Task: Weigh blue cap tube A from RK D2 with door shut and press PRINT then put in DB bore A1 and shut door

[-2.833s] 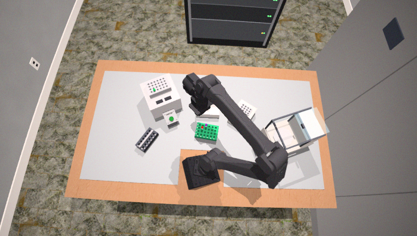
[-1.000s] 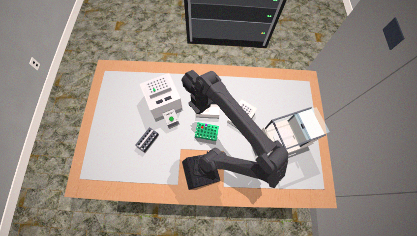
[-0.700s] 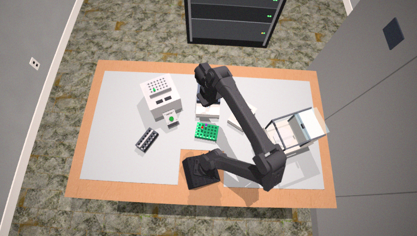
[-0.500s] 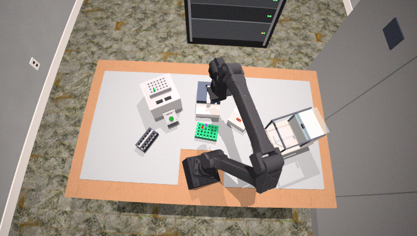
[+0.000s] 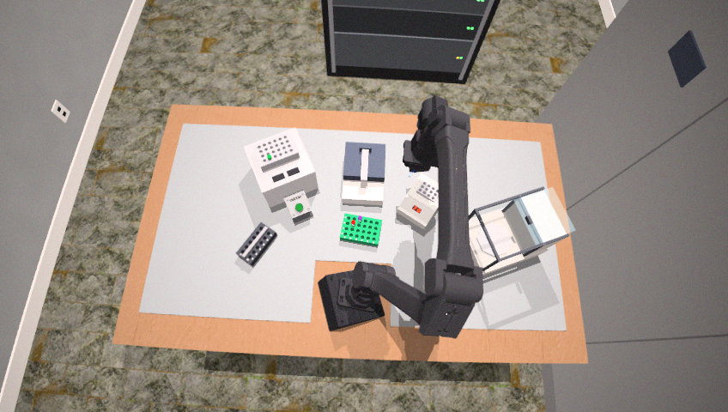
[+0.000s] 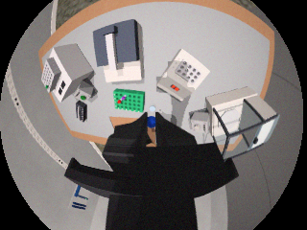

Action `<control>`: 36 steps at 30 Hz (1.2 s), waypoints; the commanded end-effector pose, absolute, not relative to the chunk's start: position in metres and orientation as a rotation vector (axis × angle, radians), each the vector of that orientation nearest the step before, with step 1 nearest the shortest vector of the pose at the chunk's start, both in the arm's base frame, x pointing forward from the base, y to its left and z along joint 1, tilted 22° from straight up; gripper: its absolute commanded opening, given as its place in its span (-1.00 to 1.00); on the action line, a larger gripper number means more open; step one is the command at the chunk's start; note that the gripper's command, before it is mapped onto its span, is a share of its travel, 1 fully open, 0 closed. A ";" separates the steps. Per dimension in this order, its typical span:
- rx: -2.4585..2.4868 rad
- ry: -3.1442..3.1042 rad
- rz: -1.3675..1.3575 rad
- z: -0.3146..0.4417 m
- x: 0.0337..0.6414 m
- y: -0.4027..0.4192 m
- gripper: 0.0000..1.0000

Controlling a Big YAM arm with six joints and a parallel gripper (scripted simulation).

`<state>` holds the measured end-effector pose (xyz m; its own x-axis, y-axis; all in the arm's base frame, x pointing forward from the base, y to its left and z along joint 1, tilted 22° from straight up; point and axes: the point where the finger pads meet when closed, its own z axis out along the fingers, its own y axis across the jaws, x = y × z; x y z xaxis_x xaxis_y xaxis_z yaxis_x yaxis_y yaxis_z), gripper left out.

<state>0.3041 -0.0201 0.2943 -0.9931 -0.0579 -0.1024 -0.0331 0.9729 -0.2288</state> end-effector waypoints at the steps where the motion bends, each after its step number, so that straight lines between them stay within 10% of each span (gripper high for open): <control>1: 0.067 2.932 -0.316 0.327 0.320 -0.046 -0.82; 36: 1.243 2.489 -0.317 0.400 0.238 -0.274 -0.82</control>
<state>0.2404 -0.2507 0.3739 -0.6417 0.6888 -0.3374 0.7478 0.6595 -0.0758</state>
